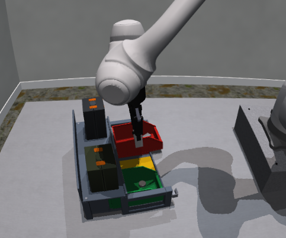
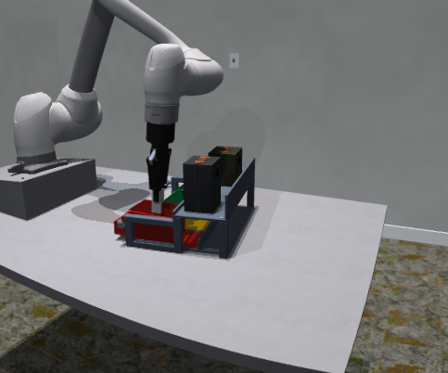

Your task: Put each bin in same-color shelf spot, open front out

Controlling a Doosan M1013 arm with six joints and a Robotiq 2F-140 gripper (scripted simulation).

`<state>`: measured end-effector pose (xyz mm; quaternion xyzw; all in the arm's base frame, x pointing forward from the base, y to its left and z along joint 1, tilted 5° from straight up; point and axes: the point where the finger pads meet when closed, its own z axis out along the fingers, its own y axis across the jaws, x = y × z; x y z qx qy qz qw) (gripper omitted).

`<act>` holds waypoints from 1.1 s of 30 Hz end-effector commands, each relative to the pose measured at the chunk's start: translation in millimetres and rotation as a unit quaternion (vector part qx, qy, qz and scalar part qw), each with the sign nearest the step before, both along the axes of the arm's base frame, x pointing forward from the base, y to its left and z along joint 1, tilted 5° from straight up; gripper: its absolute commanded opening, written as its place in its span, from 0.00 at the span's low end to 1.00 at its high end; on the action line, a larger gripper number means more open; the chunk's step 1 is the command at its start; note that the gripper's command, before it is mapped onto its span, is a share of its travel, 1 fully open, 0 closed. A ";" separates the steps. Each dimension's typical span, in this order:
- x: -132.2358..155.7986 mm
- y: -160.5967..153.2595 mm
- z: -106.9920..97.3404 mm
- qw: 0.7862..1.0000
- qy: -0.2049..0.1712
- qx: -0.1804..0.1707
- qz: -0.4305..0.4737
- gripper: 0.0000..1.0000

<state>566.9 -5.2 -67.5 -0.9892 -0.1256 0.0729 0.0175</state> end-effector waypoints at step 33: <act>2.1 -1.0 27.2 1.000 0.000 0.000 0.000 0.15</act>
